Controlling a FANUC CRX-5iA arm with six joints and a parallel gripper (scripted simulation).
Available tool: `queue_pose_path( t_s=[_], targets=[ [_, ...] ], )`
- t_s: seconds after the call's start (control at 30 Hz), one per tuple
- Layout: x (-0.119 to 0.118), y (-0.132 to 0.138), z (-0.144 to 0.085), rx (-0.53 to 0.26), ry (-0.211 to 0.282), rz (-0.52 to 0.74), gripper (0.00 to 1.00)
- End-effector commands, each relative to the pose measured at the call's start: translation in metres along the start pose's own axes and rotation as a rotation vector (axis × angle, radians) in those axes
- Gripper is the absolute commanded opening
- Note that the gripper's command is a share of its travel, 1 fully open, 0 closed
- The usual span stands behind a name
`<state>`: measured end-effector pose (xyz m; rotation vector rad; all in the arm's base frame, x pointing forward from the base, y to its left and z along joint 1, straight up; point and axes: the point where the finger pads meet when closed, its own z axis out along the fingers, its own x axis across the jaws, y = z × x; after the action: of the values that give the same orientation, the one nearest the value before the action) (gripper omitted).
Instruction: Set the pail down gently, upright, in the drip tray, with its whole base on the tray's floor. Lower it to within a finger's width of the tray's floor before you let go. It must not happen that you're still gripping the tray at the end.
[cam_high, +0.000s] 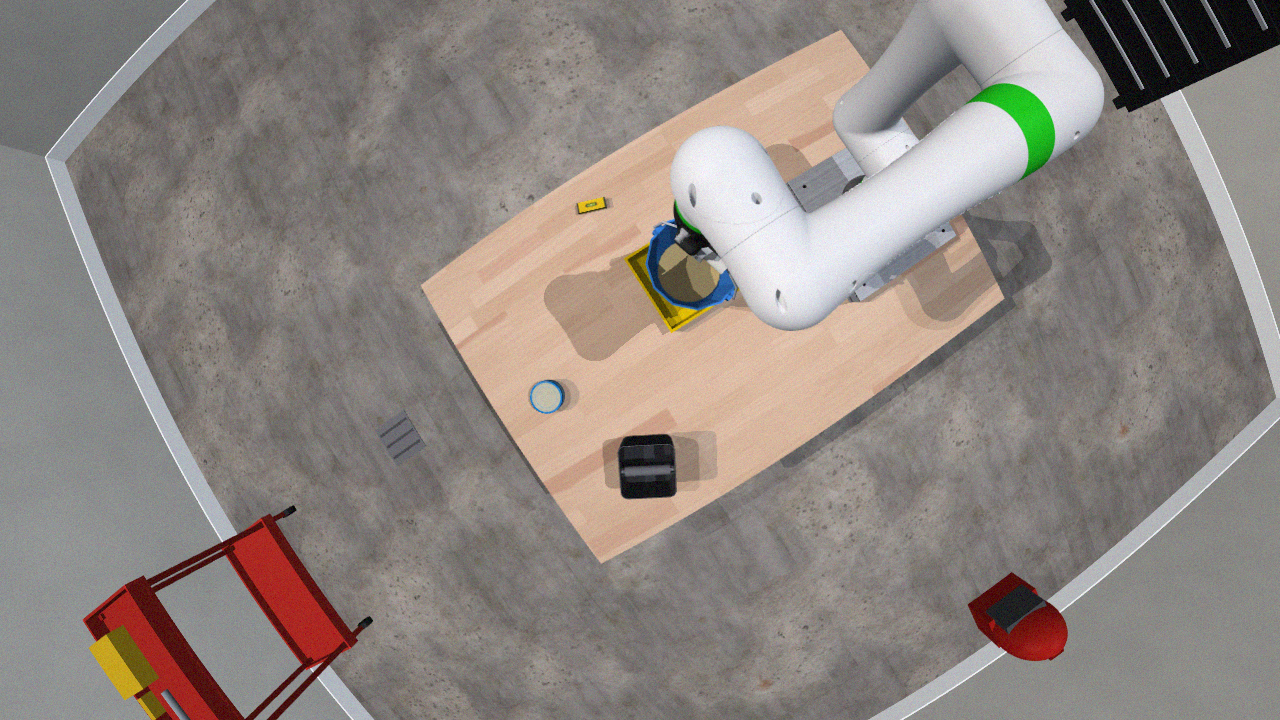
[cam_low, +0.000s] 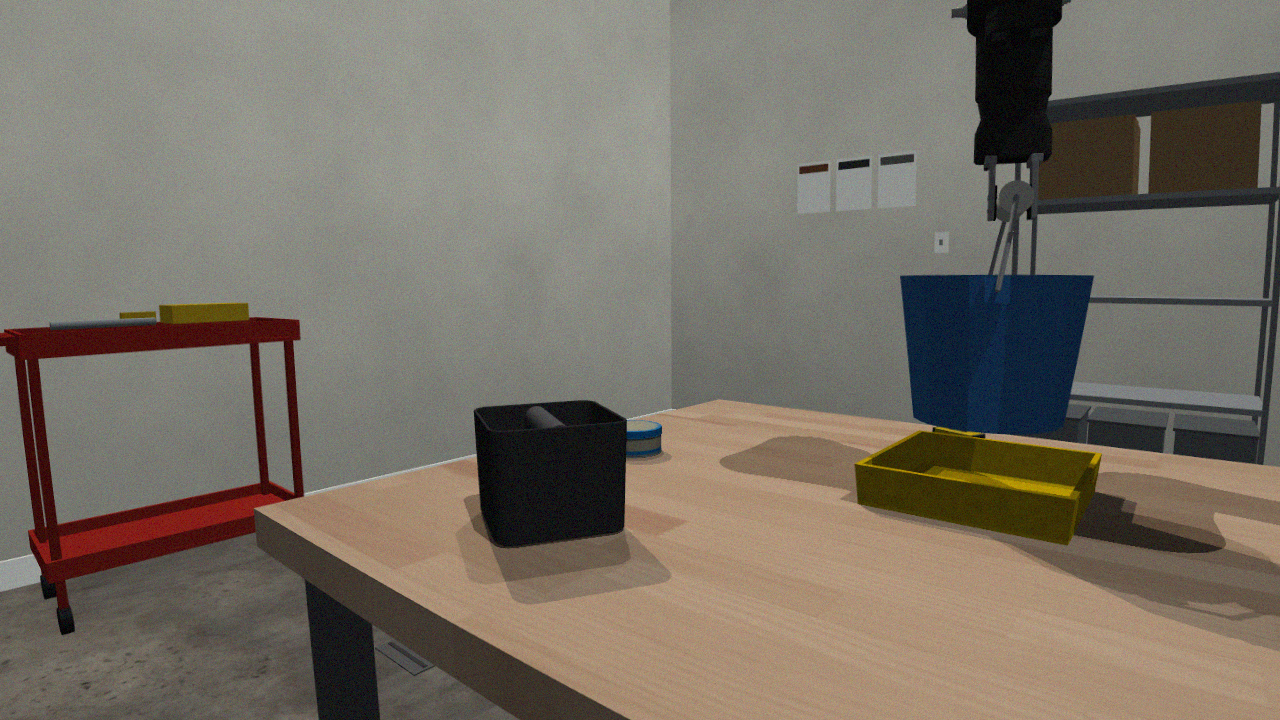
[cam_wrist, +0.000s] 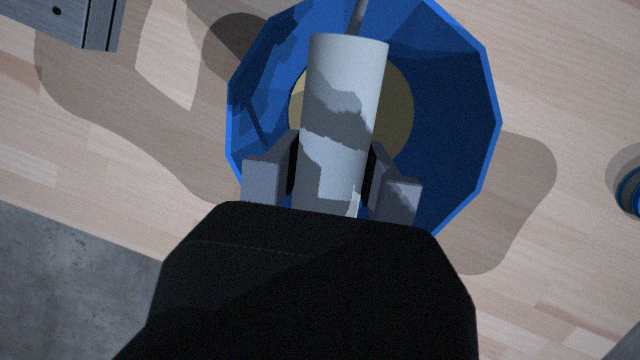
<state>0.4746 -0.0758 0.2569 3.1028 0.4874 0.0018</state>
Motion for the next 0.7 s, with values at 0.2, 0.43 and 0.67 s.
queue_pose_path(
  t_s=[0.2,0.43,0.67],
  targets=[
    [0.0001,0.0044,-0.0012,-0.001,0.002,0.000,0.00],
    [-0.0001,0.0065,-0.0012,-0.001,0.002,0.000,0.00],
    [-0.0001,0.0071,-0.0012,-0.001,0.002,0.000,0.00]
  ],
)
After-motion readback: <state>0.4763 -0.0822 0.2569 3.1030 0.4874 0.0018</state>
